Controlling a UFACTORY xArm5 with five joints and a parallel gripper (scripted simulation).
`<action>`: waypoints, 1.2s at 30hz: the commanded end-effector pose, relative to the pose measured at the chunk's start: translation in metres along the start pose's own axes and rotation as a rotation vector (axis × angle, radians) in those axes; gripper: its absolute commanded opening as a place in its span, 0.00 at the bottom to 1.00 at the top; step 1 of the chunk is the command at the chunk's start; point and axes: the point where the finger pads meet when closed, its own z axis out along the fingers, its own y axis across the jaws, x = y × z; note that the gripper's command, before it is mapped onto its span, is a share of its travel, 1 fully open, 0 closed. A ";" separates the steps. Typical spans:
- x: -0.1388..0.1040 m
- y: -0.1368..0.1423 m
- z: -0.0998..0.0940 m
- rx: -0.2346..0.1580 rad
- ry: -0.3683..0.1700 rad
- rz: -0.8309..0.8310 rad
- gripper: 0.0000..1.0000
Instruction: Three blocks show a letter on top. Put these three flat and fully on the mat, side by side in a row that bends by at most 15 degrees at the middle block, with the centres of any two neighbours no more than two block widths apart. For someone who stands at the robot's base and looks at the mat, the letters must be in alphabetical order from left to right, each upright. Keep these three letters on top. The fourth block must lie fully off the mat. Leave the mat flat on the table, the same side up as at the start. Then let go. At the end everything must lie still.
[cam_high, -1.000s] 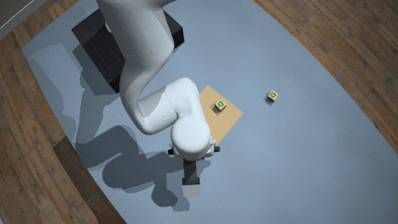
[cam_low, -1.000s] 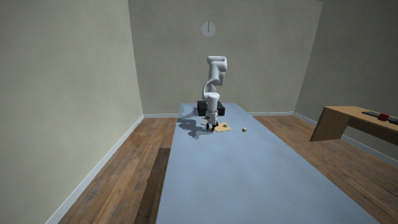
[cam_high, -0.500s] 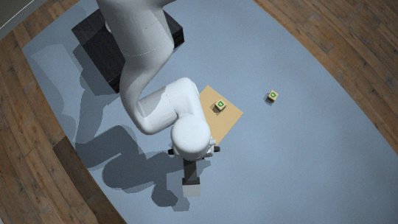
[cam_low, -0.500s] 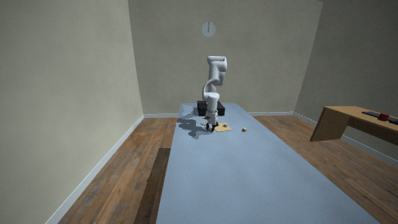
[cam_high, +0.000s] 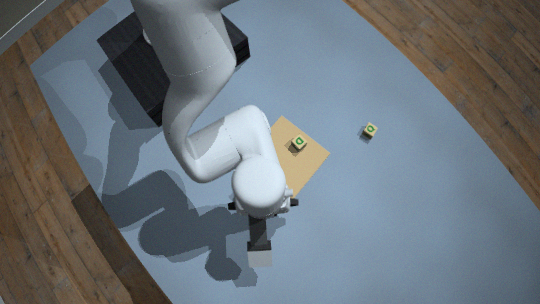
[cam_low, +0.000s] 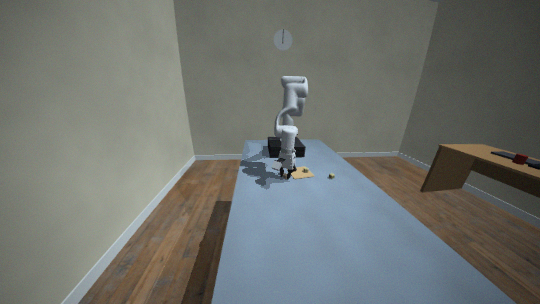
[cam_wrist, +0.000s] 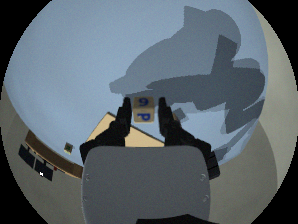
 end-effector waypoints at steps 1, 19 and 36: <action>0.001 -0.001 -0.001 0.002 0.003 0.000 0.42; 0.001 -0.001 -0.001 0.002 0.003 0.000 0.21; 0.001 -0.001 -0.001 0.002 0.003 0.000 0.21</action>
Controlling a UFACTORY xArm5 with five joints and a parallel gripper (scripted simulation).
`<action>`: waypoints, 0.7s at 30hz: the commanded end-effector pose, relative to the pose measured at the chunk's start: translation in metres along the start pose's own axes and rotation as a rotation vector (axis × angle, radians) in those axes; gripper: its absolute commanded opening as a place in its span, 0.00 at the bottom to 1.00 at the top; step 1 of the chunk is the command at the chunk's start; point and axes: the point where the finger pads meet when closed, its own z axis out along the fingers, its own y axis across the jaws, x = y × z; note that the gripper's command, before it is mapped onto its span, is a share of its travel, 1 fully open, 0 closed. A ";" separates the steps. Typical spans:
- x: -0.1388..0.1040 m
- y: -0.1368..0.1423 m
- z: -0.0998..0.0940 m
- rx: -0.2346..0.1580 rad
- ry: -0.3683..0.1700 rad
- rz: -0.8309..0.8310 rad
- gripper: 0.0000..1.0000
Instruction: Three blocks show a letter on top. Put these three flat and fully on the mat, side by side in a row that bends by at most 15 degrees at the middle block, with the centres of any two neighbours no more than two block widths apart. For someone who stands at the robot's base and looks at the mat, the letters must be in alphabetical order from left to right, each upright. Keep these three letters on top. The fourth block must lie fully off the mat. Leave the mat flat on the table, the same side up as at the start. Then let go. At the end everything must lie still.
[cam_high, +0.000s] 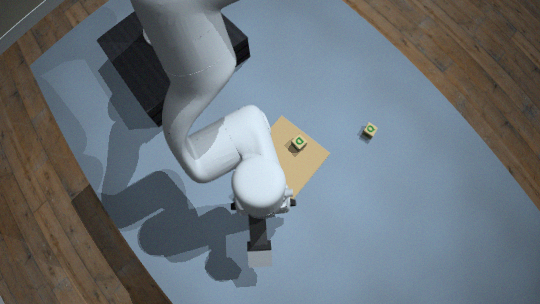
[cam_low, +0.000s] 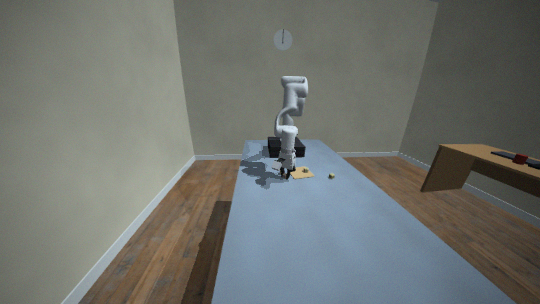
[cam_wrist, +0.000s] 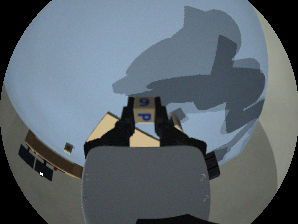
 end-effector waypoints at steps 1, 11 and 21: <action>0.001 -0.001 -0.001 0.002 0.003 0.000 0.21; 0.001 -0.001 -0.005 0.002 0.003 0.000 0.21; 0.002 0.000 -0.049 0.002 0.003 0.000 0.21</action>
